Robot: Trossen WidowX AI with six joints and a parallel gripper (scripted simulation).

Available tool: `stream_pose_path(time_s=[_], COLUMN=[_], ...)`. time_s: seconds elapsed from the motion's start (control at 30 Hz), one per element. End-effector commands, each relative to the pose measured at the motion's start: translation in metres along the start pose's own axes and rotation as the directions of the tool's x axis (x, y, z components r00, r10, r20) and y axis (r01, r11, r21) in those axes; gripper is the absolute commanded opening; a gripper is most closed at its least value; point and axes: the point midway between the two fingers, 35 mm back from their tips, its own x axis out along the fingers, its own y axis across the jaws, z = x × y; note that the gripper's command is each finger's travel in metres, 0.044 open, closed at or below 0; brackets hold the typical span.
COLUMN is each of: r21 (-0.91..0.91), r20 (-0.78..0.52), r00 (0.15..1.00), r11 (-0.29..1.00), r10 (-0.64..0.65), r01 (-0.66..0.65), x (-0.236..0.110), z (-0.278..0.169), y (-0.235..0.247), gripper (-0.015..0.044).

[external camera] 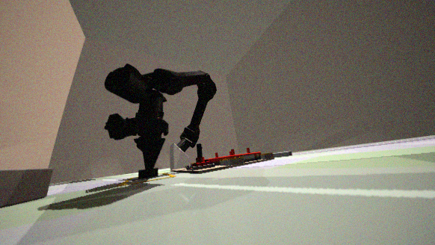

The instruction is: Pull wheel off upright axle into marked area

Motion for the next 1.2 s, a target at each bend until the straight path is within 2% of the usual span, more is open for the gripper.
stream_pose_path(time_s=[0.0, 0.27, 0.3, 0.5, 0.63, 0.67, 0.8, 0.97, 1.17], r21=[0.0, 0.0, 0.001, 0.004, 0.004, 0.008, 0.01, 0.01, 0.01], r20=[-0.001, 0.0, 0.0, 0.001, 0.001, 0.002, 0.006, 0.002, 0.001], r00=[1.0, 1.0, 1.0, 1.0, 1.0, 1.0, 1.0, 1.0, 1.0], r11=[1.0, 1.0, 1.0, 1.0, 1.0, 1.0, 1.0, 1.0, 1.0], r10=[-0.002, -0.001, -0.001, 0.003, 0.003, 0.011, 0.007, -0.001, -0.002], r01=[0.002, 0.001, 0.001, -0.003, -0.003, -0.011, -0.007, 0.001, 0.002], x=[0.0, -0.002, -0.006, -0.054, -0.061, -0.053, -0.077, -0.102, -0.105], z=[0.0, 0.0, 0.0, 0.001, 0.001, 0.001, -0.01, -0.031, -0.034], y=[0.0, 0.0, 0.0, 0.0, 0.0, 0.0, -0.03, -0.075, -0.082], gripper=[0.0079, 0.0289, 0.03, 0.03, 0.03, 0.0326, 0.0431, 0.044, 0.044])
